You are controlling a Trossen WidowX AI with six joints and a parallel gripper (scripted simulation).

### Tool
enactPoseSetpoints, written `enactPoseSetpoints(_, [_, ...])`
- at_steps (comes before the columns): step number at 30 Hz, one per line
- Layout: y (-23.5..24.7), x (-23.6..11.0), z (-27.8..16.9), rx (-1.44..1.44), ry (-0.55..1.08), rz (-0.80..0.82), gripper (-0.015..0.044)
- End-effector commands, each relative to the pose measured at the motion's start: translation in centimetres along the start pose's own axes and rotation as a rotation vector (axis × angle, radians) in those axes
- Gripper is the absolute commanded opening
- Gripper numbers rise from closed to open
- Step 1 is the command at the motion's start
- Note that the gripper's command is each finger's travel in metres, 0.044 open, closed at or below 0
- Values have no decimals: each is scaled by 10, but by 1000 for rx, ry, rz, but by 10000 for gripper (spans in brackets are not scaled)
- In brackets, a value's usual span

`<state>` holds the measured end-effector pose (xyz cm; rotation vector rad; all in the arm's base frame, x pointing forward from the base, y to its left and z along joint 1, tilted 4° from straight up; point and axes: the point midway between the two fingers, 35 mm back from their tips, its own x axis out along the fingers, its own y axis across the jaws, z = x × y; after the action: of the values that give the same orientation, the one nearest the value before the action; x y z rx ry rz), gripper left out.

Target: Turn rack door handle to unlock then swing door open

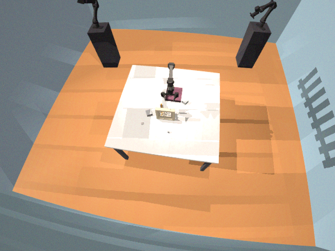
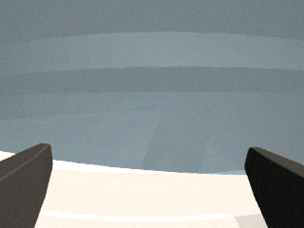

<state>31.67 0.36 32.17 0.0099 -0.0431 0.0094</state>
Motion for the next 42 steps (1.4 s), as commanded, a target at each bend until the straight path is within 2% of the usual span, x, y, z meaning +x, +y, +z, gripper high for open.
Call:
enactPoseSetpoints(1, [0, 0, 0, -1, 4, -1, 374])
enactPoseSetpoints(5, [-5, 9, -7, -15, 82, -15, 282])
enactPoseSetpoints(23, [-36, 33, -44, -62, 507, -69, 282])
enactPoseSetpoints(42, [-68, 24, -78, -49, 955, -83, 282])
